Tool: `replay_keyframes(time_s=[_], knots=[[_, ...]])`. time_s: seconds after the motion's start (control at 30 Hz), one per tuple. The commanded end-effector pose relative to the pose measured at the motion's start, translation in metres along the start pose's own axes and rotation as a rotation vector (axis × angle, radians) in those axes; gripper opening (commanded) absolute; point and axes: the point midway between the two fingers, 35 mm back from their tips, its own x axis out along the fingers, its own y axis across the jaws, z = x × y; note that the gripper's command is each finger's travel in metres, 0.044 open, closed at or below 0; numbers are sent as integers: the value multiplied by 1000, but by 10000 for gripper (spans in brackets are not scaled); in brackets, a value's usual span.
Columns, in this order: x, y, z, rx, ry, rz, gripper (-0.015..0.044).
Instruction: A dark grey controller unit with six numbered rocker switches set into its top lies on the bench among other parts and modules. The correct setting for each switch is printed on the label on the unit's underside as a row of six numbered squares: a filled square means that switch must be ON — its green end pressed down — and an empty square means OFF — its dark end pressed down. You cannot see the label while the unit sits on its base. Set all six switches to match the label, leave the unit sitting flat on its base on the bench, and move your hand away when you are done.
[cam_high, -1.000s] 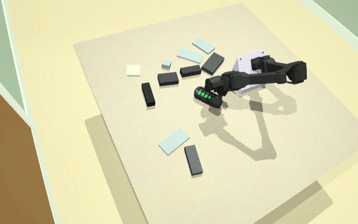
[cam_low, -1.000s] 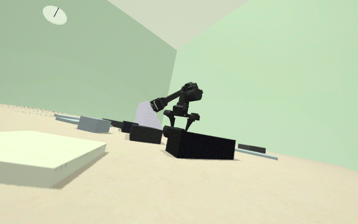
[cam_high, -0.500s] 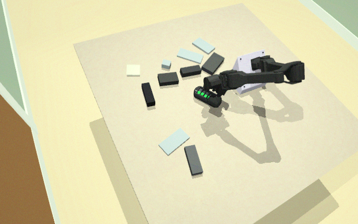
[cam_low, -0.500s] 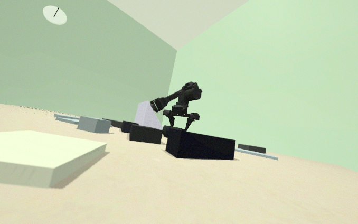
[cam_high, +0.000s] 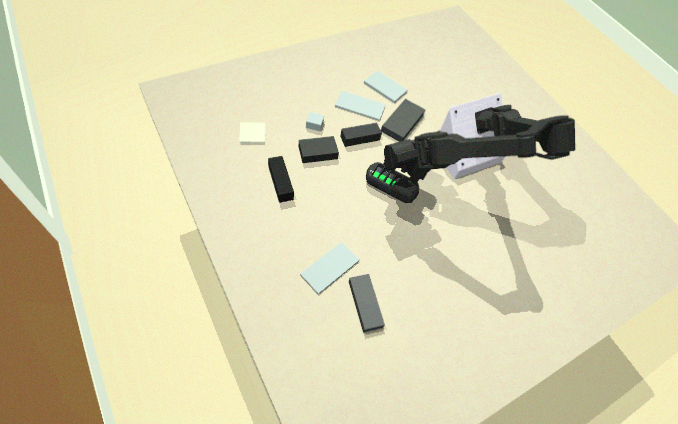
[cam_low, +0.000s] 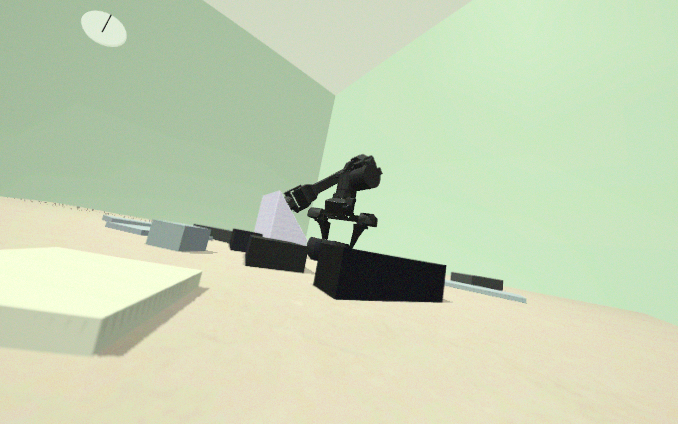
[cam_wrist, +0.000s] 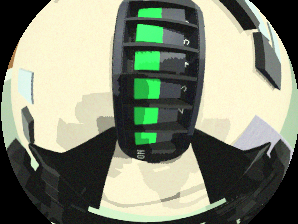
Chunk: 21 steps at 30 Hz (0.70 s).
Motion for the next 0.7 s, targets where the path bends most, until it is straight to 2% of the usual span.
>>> replay_keyframes(time_s=[0.0,0.07,0.17,0.53,0.6,0.67], knots=[[0,0,0,1,-1,-1,315],[-11,0,0,0,-7,-3,368],[-47,1,-1,-1,-21,-9,440],[-50,0,-2,-1,-22,-9,440],[-60,1,-1,0,-24,-10,387],[-88,1,1,5,-26,-11,335]])
